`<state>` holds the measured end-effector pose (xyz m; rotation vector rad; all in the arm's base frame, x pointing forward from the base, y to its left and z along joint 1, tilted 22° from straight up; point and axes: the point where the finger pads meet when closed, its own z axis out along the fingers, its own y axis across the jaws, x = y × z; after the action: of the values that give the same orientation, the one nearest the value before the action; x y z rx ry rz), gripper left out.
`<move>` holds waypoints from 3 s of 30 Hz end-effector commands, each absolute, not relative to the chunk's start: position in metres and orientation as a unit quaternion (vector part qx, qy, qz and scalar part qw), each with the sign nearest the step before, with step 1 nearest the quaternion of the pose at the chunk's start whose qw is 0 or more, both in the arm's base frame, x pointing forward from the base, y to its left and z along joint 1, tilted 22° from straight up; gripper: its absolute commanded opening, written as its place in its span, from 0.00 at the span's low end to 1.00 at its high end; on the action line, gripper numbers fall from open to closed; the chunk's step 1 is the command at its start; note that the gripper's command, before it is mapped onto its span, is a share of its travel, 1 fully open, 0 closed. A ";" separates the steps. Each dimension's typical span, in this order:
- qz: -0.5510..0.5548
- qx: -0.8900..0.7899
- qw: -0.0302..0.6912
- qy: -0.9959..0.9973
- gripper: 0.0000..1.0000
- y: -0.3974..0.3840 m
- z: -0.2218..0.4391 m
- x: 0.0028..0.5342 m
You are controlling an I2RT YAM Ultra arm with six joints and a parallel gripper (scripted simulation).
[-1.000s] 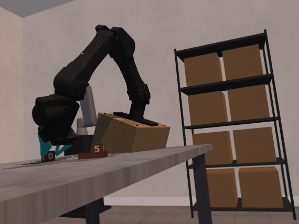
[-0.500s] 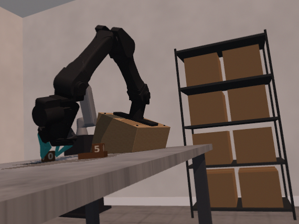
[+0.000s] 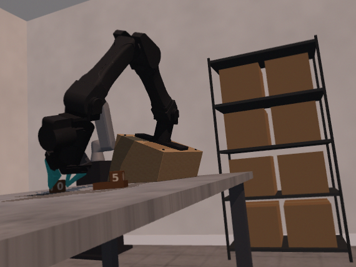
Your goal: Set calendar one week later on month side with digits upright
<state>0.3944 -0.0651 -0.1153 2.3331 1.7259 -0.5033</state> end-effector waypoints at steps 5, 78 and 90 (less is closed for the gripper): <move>-0.167 0.790 0.105 0.580 0.47 -0.068 -0.111 0.398; -0.167 0.790 0.105 0.580 0.27 -0.092 -0.050 0.392; -0.167 0.790 0.105 0.580 0.27 -0.094 -0.046 0.392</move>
<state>0.3932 -0.0869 -0.0524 2.3318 1.7291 -0.4767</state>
